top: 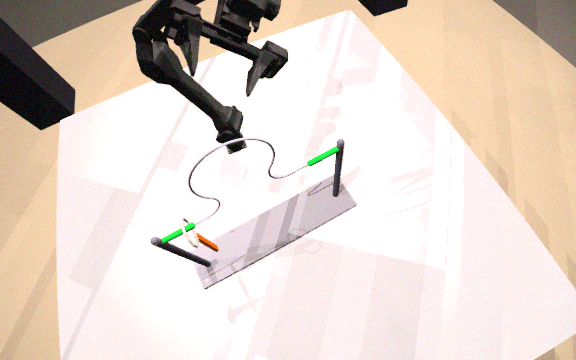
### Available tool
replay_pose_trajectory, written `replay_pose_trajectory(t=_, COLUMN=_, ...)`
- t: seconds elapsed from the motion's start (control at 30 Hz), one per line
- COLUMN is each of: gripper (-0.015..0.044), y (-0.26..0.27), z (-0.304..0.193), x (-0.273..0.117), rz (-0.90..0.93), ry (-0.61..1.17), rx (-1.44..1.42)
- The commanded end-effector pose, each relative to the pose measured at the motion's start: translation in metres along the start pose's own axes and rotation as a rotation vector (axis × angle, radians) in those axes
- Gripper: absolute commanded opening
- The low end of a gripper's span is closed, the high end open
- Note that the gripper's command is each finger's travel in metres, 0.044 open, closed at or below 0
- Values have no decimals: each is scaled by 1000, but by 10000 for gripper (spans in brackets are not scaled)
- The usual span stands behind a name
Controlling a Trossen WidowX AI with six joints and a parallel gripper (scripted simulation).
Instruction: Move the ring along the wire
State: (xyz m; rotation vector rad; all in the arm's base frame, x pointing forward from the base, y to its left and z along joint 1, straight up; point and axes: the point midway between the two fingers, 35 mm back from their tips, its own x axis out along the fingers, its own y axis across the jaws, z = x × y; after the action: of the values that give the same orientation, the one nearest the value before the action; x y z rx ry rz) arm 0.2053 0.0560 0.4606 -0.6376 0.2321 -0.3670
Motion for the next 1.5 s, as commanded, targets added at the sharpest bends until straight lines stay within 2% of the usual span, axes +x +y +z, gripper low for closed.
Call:
replay_pose_trajectory(t=0.0, gripper=374, y=0, z=0, x=0, rz=-1, ry=2, rx=1)
replay_pose_trajectory(t=0.27, gripper=164, y=2, z=-12, x=17, rz=-37, ry=70, rx=101)
replay_pose_trajectory(t=0.87, gripper=160, y=-30, z=-58, x=78, rz=-231, ry=207, rx=720)
replay_pose_trajectory(t=1.47, gripper=160, y=-89, z=-108, x=119, rz=-476, ry=133, rx=1256)
